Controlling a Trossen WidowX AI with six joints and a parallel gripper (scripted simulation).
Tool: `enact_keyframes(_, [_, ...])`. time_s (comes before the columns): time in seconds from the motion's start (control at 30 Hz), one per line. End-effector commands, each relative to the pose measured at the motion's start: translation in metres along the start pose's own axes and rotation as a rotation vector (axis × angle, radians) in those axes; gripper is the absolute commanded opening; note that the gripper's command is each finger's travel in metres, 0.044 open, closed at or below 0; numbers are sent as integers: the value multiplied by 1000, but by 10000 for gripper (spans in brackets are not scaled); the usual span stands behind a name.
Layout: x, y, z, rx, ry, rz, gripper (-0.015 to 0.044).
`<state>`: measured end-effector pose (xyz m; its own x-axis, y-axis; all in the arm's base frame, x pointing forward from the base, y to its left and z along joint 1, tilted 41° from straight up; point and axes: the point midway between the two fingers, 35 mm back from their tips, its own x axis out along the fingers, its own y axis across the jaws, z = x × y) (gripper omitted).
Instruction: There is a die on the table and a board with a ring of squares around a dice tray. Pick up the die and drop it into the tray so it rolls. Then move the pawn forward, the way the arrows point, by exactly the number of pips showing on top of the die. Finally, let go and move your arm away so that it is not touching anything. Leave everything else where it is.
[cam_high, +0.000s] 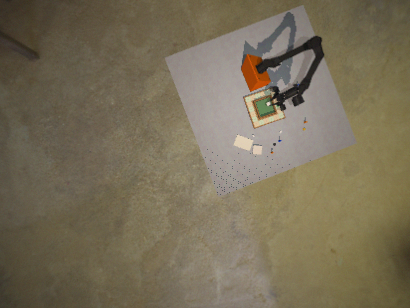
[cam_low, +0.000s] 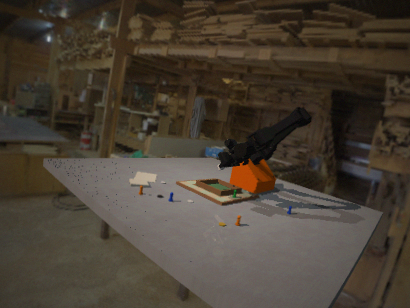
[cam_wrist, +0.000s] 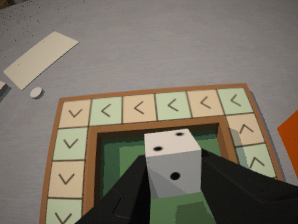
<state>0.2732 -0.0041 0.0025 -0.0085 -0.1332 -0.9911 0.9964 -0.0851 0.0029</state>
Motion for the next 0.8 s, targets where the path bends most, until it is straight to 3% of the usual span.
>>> enact_keyframes(0.0, [-13,1,3,4,-7,3,0])
enact_keyframes(0.63, [-11,0,2,0,-3,2,0])
enact_keyframes(0.77, [-11,0,2,0,-3,2,105])
